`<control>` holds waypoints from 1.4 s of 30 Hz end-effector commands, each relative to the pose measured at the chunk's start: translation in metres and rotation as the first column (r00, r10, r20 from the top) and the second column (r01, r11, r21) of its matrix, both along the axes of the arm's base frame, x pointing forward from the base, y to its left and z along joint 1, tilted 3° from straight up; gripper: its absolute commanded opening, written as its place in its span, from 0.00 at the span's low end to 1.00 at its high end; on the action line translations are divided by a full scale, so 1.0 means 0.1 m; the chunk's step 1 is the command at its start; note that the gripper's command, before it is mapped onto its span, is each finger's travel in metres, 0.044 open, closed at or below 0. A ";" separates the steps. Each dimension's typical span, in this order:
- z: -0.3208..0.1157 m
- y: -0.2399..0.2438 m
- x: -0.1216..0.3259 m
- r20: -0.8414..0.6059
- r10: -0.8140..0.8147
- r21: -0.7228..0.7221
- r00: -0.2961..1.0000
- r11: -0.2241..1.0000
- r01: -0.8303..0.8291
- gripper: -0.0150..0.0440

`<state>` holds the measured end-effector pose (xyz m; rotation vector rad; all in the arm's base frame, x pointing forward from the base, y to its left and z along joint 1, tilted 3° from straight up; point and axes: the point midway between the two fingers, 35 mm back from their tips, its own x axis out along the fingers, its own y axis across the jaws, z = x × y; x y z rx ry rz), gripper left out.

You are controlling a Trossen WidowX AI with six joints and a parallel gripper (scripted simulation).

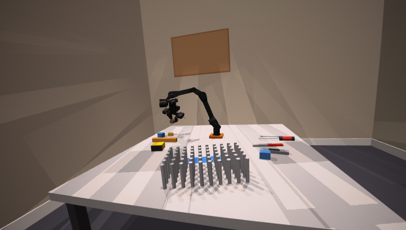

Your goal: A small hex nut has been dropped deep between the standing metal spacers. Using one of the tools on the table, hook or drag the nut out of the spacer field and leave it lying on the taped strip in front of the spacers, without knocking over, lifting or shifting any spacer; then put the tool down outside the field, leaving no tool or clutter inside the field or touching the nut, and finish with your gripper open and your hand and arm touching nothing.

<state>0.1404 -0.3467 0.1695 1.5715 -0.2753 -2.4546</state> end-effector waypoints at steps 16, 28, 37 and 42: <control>-0.14 -0.03 0.00 -0.006 -0.003 -0.008 1.000 1.000 0.003 0.25; -0.23 -0.04 0.00 -0.006 -0.003 -0.008 1.000 1.000 0.003 0.25; -0.30 -0.05 0.01 -0.006 -0.003 -0.008 1.000 1.000 0.003 0.25; -0.34 -0.05 0.01 -0.006 -0.003 -0.008 1.000 1.000 0.003 0.25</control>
